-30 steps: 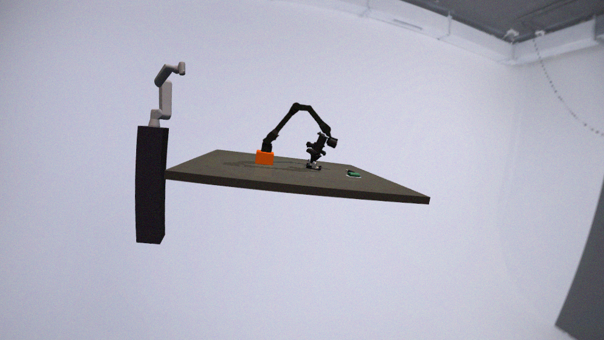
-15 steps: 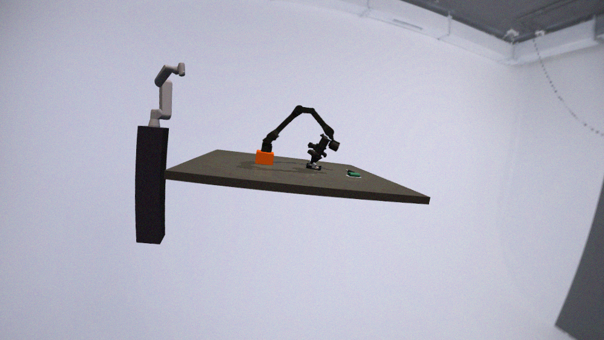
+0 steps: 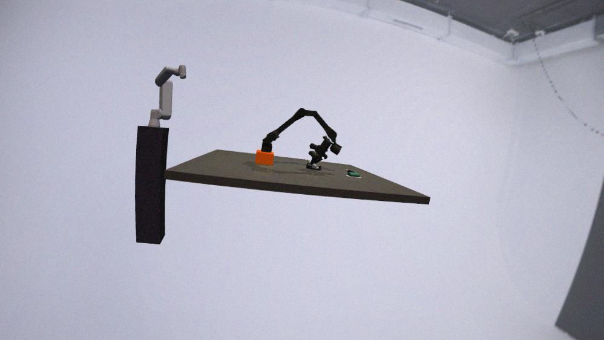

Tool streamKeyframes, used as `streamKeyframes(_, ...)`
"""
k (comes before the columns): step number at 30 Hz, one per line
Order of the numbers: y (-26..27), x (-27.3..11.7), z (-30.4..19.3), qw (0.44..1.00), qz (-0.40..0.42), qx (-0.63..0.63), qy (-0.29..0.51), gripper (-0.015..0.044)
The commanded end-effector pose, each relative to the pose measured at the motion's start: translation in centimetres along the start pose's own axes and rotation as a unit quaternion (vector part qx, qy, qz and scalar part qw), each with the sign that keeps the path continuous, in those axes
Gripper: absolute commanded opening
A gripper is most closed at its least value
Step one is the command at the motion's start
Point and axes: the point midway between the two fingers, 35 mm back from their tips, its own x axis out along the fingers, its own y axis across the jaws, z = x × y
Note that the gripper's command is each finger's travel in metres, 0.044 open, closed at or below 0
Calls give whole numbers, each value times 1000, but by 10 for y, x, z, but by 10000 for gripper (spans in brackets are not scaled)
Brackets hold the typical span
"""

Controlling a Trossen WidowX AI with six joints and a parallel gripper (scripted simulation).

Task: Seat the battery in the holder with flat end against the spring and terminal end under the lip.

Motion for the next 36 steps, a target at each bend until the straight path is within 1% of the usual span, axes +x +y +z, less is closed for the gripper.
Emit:
streamKeyframes(1, -1, 0, -2, 1000, -1, -3, -7, 76)
streamKeyframes(36, -2, -7, -19, 1000, 6, -3, -9, 76)
